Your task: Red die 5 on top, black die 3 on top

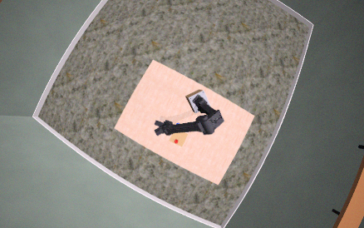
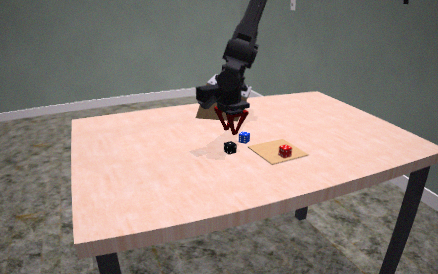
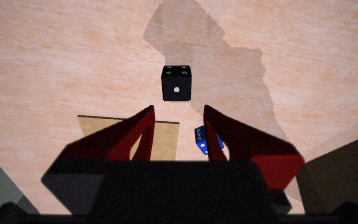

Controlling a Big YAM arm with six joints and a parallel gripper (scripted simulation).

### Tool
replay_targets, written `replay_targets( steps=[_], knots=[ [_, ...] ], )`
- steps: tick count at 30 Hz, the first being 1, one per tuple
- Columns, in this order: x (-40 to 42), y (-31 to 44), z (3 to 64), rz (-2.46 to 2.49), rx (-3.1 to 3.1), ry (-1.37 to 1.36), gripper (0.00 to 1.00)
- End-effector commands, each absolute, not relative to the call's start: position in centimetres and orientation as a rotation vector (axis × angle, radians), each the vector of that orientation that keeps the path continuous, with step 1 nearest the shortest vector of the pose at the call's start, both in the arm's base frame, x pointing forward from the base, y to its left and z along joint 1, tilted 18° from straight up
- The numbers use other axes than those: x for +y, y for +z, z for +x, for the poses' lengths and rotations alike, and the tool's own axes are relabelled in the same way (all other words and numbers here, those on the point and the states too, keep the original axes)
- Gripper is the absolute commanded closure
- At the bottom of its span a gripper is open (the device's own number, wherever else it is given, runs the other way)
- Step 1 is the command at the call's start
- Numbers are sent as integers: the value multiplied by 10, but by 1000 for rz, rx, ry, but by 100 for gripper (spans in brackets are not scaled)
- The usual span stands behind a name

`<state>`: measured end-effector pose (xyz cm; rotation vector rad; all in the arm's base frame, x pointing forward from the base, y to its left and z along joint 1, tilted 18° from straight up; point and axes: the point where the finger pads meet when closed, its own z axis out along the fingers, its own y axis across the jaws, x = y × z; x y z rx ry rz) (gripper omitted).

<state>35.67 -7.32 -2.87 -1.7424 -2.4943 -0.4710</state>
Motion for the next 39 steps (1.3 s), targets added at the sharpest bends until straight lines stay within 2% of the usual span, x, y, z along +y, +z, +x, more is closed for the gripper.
replay_targets(
  steps=[1, 39],
  knots=[
    [-69, -36, 361, -1743, -2503, -469, 56],
    [-64, -53, 366, -1742, -2512, -473, 56]
  ],
)
